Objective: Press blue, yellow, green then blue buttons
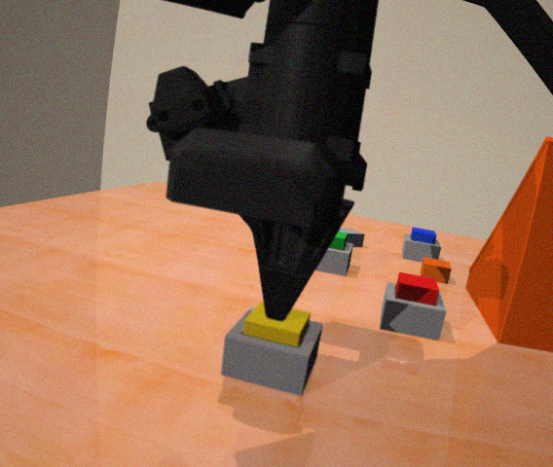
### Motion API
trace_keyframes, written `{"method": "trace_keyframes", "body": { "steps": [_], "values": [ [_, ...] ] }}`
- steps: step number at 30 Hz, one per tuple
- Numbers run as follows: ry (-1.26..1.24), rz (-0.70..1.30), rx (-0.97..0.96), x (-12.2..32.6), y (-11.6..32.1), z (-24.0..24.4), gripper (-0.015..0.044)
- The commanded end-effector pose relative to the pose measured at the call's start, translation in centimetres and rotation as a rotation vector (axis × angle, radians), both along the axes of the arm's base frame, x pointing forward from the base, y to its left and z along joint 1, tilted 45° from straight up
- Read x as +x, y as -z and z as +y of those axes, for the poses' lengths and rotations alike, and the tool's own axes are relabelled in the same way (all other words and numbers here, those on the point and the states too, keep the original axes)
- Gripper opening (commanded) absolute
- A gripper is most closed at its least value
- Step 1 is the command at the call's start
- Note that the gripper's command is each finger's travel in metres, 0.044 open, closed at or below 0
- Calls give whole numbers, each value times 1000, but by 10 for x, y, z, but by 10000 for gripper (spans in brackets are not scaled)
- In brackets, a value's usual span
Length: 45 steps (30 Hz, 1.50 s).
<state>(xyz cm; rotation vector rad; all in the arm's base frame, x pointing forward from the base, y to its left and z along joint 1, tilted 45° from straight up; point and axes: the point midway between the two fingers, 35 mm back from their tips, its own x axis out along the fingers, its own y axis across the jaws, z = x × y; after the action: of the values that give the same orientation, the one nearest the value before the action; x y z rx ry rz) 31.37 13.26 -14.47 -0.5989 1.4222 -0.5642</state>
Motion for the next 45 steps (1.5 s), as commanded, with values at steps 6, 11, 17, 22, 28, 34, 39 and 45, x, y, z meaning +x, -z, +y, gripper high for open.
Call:
{"method": "trace_keyframes", "body": {
  "steps": [6,11,17,22,28,34,39,45],
  "values": [
    [-1,5,-3,-2,-23,21,20],
    [-3,7,1,-3,-39,37,20],
    [-1,6,0,-7,-68,63,20],
    [-2,8,4,1,-87,49,20],
    [-6,9,9,16,-156,-17,20],
    [-3,9,-7,5,-216,-90,20],
    [-1,10,-17,-4,-233,-114,20],
    [-1,10,-17,-4,-231,-115,20]
  ]
}}
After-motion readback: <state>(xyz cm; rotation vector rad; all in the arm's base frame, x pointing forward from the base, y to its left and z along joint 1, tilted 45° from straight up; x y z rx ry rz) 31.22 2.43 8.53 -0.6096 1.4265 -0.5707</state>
